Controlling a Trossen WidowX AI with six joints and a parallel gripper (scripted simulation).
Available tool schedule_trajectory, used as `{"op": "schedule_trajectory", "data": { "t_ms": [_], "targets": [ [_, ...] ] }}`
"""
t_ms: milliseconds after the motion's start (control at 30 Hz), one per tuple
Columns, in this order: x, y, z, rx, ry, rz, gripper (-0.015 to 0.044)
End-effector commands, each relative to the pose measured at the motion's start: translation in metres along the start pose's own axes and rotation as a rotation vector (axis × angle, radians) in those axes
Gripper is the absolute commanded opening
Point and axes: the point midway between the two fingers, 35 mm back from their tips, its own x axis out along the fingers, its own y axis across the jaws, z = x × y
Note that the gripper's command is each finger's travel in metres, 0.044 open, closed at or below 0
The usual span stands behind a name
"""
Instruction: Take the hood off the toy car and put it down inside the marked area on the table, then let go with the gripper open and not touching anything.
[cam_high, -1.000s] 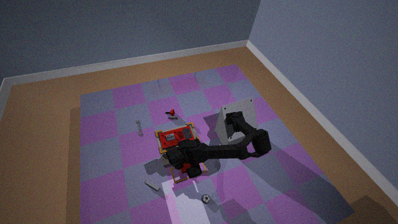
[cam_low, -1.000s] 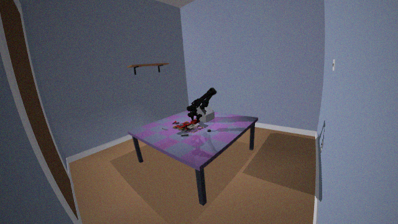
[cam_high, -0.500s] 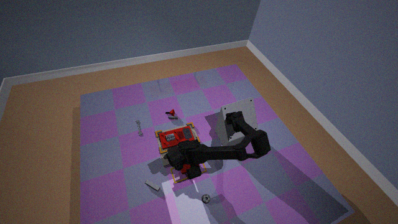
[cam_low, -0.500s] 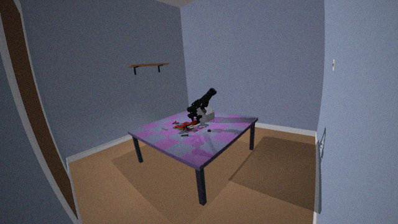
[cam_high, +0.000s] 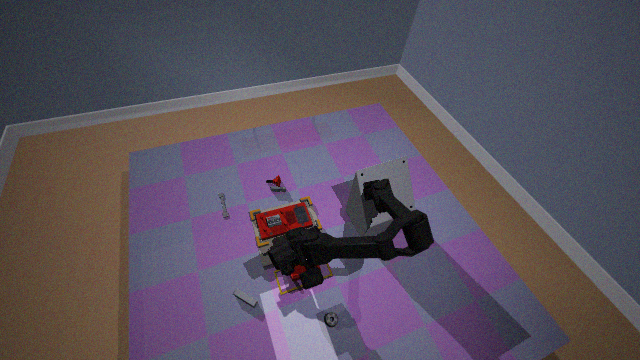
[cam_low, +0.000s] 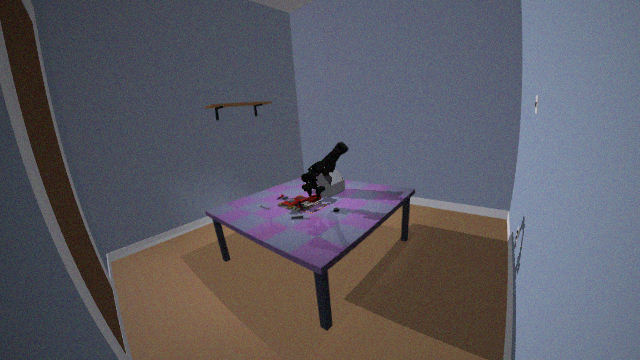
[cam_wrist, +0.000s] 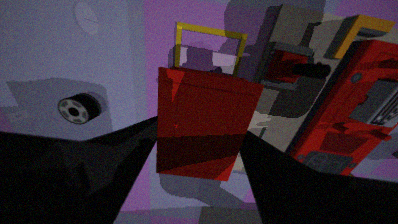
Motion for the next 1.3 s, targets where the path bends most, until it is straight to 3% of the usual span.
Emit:
{"op": "schedule_trajectory", "data": {
  "t_ms": [0, 1267],
  "targets": [
    [0.005, -0.003, -0.001, 0.01, 0.004, -0.005, 0.0],
    [0.032, -0.002, -0.002, 0.01, 0.004, -0.003, 0.0]
  ]
}}
